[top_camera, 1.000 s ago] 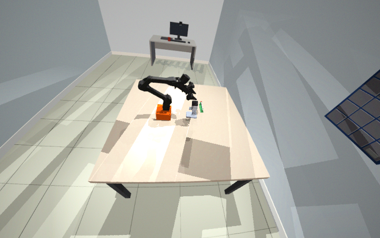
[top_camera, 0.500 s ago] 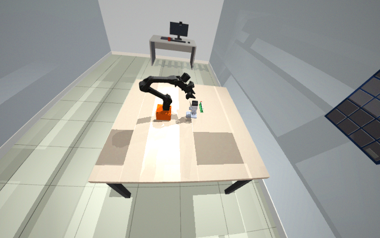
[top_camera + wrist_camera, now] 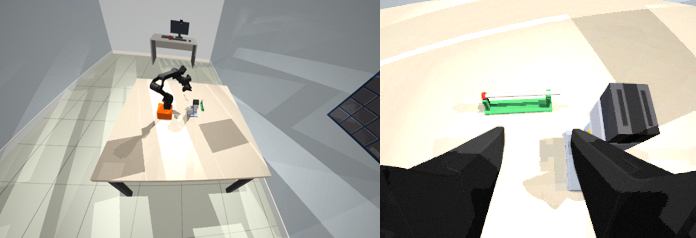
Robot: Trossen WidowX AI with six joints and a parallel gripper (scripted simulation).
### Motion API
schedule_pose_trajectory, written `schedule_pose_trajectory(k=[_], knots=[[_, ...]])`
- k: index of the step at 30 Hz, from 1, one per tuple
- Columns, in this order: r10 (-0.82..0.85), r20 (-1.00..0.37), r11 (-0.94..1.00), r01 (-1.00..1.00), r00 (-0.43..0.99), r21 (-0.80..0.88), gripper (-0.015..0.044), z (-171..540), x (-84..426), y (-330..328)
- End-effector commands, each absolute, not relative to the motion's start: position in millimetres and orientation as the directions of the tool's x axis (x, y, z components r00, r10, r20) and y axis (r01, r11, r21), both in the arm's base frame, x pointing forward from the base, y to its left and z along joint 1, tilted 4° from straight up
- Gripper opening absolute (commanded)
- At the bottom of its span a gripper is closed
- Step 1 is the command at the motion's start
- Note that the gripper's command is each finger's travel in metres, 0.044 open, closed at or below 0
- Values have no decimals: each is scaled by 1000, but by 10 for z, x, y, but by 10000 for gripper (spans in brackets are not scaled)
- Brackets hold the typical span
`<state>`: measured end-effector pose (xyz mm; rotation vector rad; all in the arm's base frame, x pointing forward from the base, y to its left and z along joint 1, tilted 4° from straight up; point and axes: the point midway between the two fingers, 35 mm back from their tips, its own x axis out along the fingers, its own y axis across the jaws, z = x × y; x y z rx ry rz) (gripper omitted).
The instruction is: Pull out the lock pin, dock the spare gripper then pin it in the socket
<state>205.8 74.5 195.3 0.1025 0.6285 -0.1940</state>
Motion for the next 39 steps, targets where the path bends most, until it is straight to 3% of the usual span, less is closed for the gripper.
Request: schedule_pose_trajectory(k=[1,7,14,19,24,39], knots=[[-140,-550,980,193,824,40,180,2079,1940,962],[-142,-551,982,187,822,26,180,2088,1944,974],[-255,-698,902,-96,670,-422,180,2156,2368,1110],[-310,-790,739,-390,528,-550,180,2085,2755,1140],[-330,-850,595,-608,412,-526,180,1969,3066,1103],[-308,-936,295,-918,173,-266,180,1600,3688,864]])
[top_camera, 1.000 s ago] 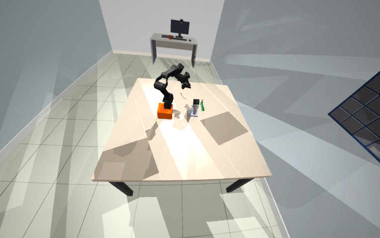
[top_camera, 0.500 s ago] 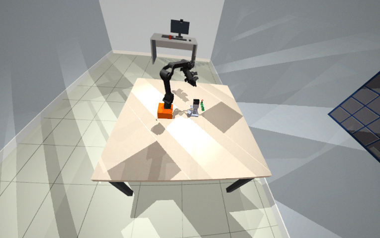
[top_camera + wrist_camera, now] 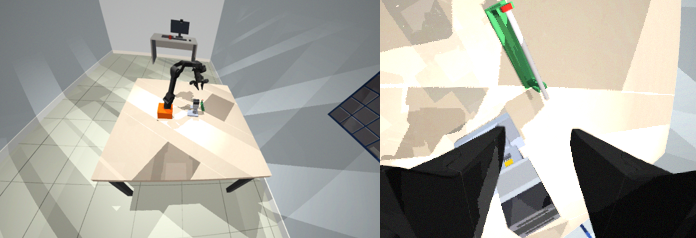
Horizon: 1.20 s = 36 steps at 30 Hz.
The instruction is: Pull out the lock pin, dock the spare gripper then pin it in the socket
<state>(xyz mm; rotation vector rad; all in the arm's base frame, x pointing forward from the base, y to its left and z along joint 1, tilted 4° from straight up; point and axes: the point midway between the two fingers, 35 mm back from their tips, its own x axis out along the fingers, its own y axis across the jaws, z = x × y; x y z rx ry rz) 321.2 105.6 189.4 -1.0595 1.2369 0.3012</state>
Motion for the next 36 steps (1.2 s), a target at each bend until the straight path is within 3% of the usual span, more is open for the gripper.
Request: schedule_pose_trajectory(k=[1,7,22,36], knots=[[-303,-940,273,-931,156,-243,180,1568,3733,845],[-269,-961,143,-984,63,-105,180,1367,3970,717],[-269,-961,140,-985,62,-102,180,1333,3979,668],[-269,-961,140,-985,61,-102,180,611,4038,675]])
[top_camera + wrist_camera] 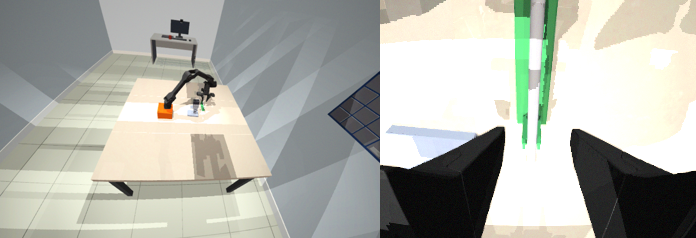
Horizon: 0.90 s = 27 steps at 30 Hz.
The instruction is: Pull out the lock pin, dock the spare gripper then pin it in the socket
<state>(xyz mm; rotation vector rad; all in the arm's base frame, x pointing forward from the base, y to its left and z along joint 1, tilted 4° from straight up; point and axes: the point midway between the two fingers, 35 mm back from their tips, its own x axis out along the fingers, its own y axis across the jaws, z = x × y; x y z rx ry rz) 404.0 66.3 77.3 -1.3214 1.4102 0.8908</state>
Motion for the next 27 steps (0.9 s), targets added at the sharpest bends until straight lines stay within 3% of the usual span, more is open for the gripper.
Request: schedule_pose_trajectory(k=[1,27], knots=[[-269,-961,140,-985,61,-102,180,608,4039,675],[-269,-961,140,-985,61,-102,180,218,4078,682]])
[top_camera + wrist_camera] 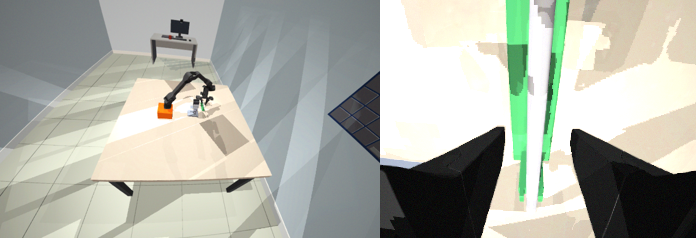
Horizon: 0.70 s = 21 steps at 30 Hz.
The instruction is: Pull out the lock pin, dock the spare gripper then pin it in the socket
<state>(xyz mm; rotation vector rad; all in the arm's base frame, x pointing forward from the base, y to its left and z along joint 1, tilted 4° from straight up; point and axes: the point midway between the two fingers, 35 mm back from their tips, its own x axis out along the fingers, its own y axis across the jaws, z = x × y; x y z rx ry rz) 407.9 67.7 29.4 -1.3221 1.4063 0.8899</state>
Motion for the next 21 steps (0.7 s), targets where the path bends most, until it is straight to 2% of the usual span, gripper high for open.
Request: schedule_pose_trajectory(k=[1,15,21], knots=[[-269,-961,140,-985,61,-102,180,202,4079,682],[-269,-961,140,-985,61,-102,180,66,4082,682],[-269,-961,140,-985,61,-102,23,66,4082,682]])
